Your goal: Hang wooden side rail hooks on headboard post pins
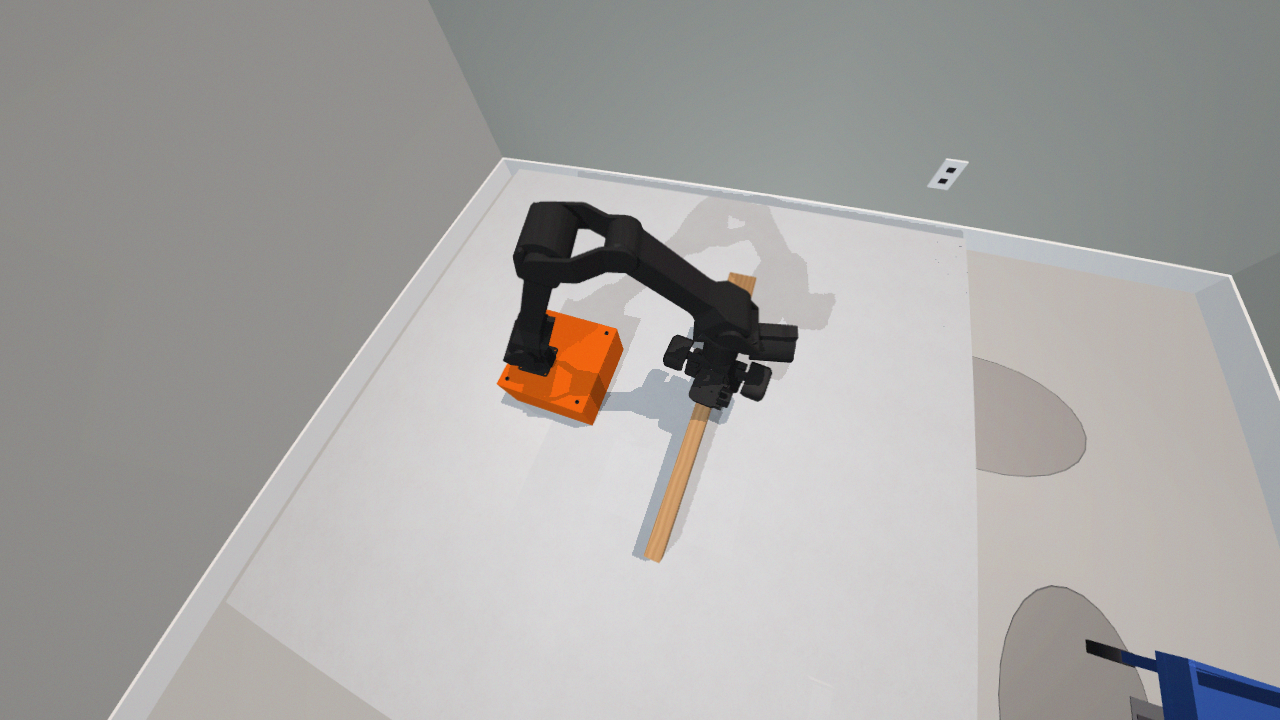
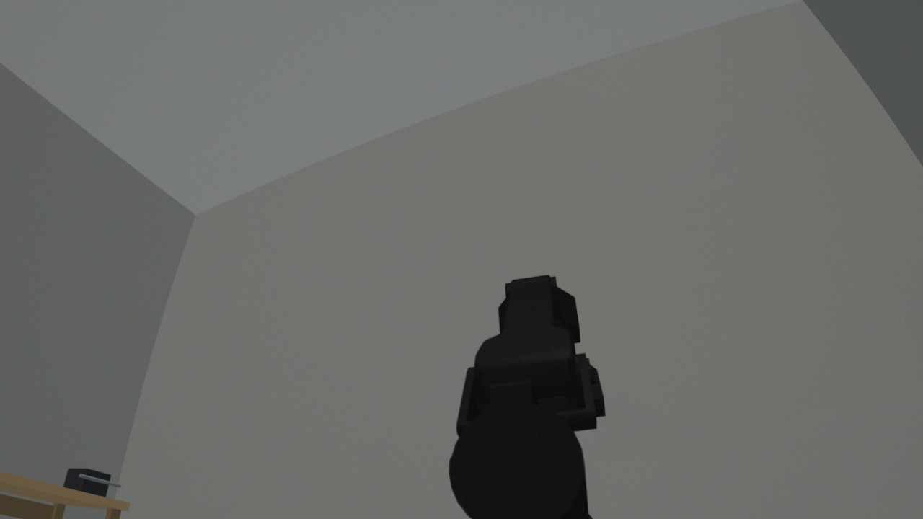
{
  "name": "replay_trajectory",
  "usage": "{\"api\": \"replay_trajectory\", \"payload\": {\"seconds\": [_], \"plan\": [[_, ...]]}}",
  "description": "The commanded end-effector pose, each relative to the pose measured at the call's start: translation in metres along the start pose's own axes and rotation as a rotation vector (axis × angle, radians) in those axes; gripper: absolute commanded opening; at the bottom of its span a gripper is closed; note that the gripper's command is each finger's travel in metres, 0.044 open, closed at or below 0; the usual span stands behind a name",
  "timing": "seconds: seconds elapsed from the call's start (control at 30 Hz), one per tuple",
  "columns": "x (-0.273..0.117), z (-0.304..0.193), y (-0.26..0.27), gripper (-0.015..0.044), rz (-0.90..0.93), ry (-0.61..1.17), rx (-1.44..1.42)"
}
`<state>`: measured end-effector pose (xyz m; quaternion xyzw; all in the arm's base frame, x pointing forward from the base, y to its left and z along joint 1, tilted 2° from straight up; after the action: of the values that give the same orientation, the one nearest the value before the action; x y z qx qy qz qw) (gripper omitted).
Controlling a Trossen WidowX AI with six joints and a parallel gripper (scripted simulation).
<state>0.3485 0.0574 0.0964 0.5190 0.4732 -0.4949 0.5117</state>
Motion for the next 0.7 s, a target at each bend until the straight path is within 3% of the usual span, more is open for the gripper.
{"api": "replay_trajectory", "payload": {"seconds": [0.0,0.67], "plan": [[-0.0025,-0.0011,0.0006,0.0,0.01,0.003,0.008],[-0.0034,-0.003,0.0024,0.0,0.01,0.003,0.008]]}}
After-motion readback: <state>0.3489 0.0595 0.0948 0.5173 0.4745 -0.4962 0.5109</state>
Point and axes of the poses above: the point midway between the two fingers, 35 mm back from their tips, its own x axis out along the fingers, its own y axis across the jaws, z = x × y, the point moved 9 cm from there along -x, back along the fingers, and after that the axes turned 7 degrees about -x, right-handed, at the moved point
